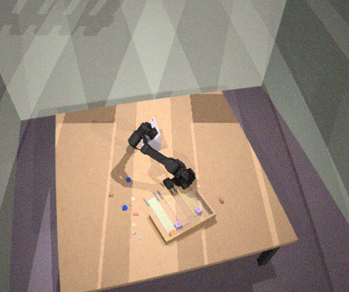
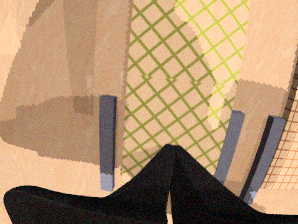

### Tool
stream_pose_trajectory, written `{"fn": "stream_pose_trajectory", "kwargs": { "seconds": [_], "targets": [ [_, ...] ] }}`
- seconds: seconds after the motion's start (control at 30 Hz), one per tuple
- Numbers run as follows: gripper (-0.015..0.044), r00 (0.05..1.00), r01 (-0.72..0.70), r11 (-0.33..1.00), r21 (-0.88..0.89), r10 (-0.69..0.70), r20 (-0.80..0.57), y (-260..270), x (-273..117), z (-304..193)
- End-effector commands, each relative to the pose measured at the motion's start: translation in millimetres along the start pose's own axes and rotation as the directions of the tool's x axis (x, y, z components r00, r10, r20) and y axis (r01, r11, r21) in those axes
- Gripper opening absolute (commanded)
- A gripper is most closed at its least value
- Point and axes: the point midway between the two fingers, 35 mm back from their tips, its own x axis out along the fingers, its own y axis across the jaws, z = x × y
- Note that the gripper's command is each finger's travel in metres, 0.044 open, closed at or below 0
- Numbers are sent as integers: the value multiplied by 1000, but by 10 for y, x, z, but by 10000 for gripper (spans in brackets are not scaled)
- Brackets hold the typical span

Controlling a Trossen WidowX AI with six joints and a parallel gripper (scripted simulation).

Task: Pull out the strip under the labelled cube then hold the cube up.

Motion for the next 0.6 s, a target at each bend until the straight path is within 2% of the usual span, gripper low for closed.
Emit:
{"fn": "stream_pose_trajectory", "kwargs": {
  "seconds": [0.0, 0.57],
  "targets": [
    [0, 1000, 3, 1000, -11, -4, -22, 10, 49, -149],
    [0, 1000, 3, 1000, -12, -4, -23, 8, 55, -397]
  ]
}}
